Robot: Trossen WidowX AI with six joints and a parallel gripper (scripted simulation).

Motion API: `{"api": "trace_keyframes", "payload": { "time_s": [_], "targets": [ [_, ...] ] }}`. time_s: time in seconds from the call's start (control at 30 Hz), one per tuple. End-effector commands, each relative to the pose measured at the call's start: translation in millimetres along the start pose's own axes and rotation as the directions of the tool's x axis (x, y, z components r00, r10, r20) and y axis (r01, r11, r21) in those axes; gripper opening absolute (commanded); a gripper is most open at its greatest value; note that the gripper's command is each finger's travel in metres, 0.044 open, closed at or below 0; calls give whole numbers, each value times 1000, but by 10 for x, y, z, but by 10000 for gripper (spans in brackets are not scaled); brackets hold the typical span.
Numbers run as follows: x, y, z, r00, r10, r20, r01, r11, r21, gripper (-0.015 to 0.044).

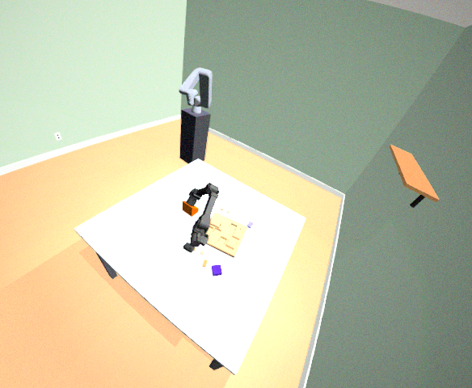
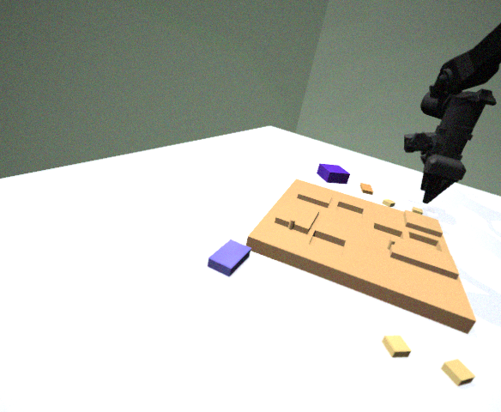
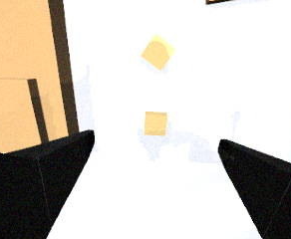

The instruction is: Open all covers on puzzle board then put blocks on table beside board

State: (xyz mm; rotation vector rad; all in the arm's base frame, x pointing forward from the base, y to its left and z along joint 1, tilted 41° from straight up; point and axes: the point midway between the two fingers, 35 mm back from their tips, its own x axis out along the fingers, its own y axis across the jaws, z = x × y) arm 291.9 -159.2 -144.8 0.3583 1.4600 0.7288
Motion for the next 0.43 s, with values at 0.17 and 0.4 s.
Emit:
{"api": "trace_keyframes", "payload": {
  "time_s": [0.17,0.4],
  "targets": [
    [-325,-5,-1,1000,-10,4,10,1000,-5,440],
    [-420,-4,-7,1000,-17,4,17,1000,1,440]
  ]
}}
